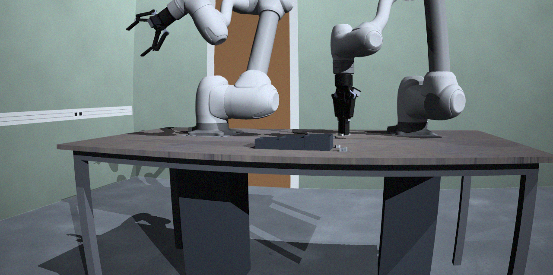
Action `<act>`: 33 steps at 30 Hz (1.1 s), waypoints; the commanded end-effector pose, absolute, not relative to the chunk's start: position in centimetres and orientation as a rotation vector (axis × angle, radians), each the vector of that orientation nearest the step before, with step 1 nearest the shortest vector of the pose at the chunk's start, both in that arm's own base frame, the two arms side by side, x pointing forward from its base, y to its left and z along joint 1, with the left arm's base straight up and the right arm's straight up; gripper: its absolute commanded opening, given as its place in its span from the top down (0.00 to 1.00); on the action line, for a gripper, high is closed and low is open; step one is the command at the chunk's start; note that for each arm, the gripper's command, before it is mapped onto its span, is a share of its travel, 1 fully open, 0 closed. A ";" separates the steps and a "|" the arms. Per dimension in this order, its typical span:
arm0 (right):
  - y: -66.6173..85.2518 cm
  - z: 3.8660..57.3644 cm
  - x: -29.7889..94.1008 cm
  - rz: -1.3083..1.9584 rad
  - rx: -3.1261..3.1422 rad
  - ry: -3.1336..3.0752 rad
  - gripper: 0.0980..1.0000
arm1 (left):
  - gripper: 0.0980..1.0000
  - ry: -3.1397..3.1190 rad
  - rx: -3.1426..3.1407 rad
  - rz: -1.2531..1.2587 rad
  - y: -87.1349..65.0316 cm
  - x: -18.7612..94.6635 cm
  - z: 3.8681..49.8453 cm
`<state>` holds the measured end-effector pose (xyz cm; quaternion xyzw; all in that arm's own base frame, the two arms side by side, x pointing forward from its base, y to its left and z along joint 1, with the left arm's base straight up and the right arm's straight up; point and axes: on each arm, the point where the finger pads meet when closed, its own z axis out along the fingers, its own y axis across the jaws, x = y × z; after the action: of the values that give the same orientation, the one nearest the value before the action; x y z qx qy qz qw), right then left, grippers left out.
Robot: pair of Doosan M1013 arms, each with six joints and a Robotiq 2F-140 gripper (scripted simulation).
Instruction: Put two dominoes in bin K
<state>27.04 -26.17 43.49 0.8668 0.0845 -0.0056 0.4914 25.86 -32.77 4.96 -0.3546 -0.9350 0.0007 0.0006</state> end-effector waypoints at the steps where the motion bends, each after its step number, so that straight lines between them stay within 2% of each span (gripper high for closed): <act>1: -26.3 43.5 26.9 -0.013 2.100 0.209 0.00 | 0.87 -2.936 -1.129 -0.001 -32.8 26.0 6.4; 12: -26.3 43.5 26.9 -0.013 2.100 0.209 0.00 | 0.87 -2.936 -1.128 -0.001 -32.8 26.0 9.8; 29: -26.3 43.5 26.9 -0.013 2.100 0.209 0.00 | 0.87 -2.936 -1.120 0.000 -32.7 25.9 9.5; 33: -26.3 43.5 26.9 -0.013 2.100 0.209 0.00 | 0.87 -2.937 -1.127 -0.001 -32.9 26.0 10.6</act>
<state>27.04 -26.17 43.49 0.8668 0.0845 -0.0056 0.4914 25.87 -32.79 9.80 -0.3547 -0.9350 0.0007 0.0007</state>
